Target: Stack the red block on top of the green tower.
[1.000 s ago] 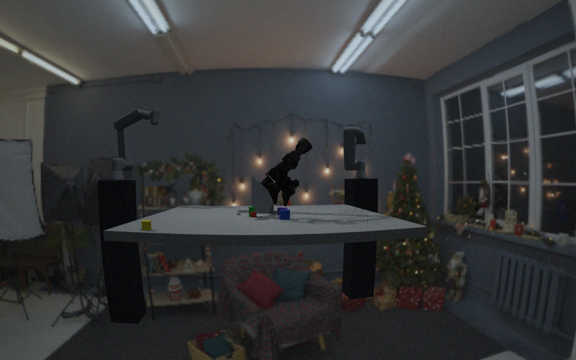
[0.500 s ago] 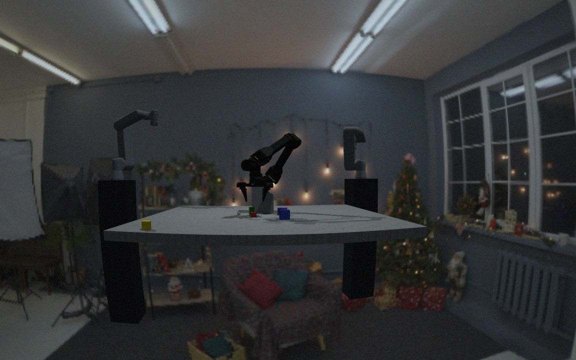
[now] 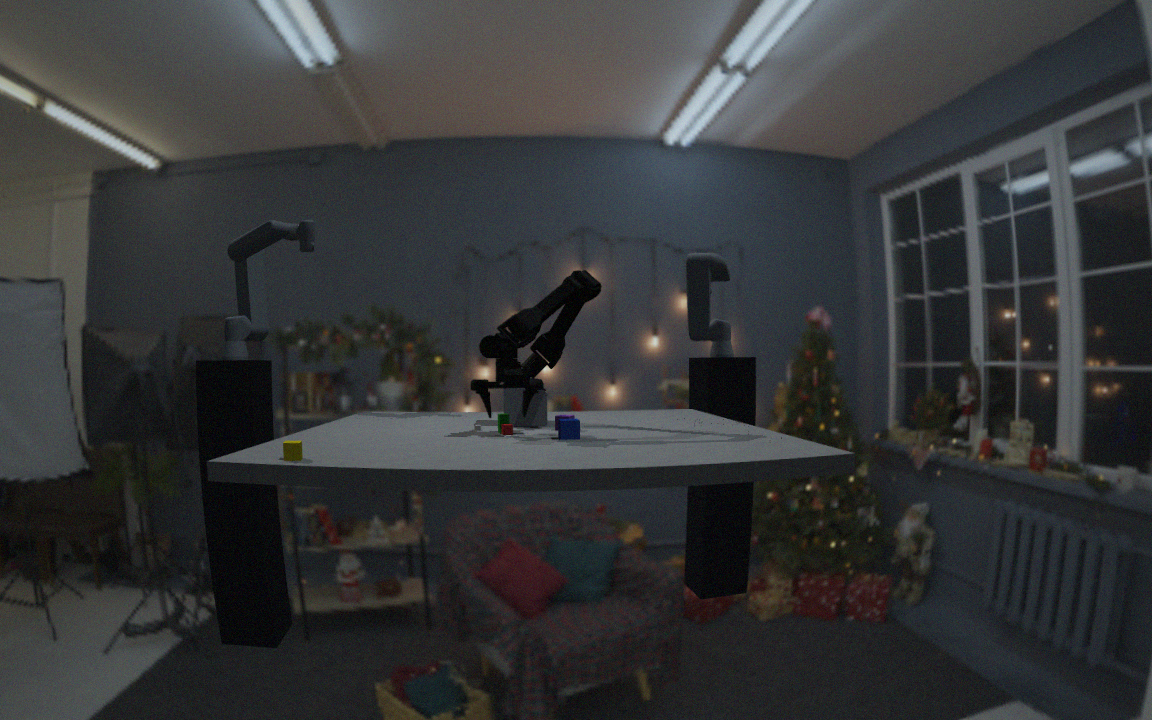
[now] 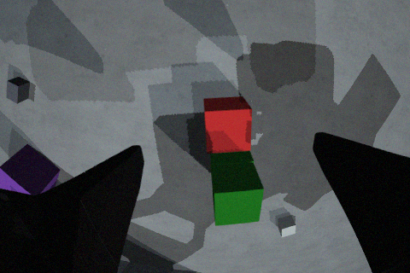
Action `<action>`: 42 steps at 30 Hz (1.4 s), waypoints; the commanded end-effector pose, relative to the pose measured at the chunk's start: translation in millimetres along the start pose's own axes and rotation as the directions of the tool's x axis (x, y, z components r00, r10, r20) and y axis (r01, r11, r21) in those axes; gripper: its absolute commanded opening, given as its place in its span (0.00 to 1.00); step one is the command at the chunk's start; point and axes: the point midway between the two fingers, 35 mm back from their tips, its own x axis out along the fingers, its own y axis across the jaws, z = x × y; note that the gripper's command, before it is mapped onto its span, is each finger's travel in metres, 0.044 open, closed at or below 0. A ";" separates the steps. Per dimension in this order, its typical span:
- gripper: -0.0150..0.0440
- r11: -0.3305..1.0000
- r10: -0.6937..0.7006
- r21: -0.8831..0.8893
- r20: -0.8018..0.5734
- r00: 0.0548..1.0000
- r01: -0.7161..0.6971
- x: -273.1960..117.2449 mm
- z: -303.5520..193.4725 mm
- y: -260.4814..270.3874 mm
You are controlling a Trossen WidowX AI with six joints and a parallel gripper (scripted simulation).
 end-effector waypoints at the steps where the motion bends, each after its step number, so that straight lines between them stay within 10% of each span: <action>1: 1.00 1.000 0.002 0.006 0.005 1.000 -0.002 4.1 -0.7 -0.7; 38: 1.00 1.000 0.004 0.006 0.005 1.000 -0.004 36.6 -1.1 -0.3; 42: 0.82 1.000 0.004 0.006 0.005 1.000 -0.004 36.6 -1.1 -0.3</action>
